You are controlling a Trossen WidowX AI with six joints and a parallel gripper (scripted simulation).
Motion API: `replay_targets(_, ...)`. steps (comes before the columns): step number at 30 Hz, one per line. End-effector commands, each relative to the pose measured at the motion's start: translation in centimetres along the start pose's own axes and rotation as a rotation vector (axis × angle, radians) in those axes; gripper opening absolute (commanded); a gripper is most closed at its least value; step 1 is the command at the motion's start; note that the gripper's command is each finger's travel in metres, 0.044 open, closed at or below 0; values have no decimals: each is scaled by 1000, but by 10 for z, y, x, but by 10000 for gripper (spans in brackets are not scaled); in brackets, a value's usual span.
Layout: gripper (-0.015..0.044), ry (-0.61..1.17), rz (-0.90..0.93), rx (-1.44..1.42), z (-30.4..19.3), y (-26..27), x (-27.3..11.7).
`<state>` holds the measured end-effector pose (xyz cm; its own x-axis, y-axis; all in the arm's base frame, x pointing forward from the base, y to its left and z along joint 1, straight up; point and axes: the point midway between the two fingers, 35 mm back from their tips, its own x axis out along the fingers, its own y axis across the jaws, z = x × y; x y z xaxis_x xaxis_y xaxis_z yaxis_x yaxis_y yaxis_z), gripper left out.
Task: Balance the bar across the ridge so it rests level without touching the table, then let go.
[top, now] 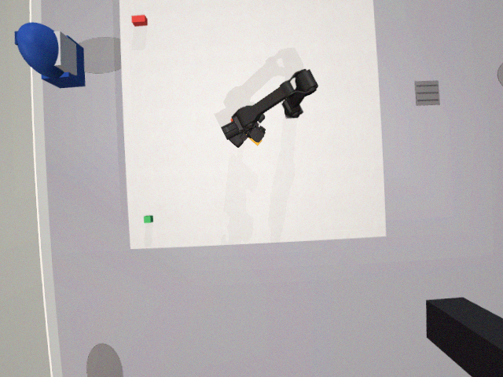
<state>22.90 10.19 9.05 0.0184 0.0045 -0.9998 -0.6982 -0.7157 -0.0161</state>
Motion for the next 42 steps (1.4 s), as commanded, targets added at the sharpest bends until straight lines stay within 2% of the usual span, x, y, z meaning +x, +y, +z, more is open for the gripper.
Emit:
replay_targets(1,167,0,0,0,0,0,0)
replay_targets(42,185,0,0,0,0,0,0)
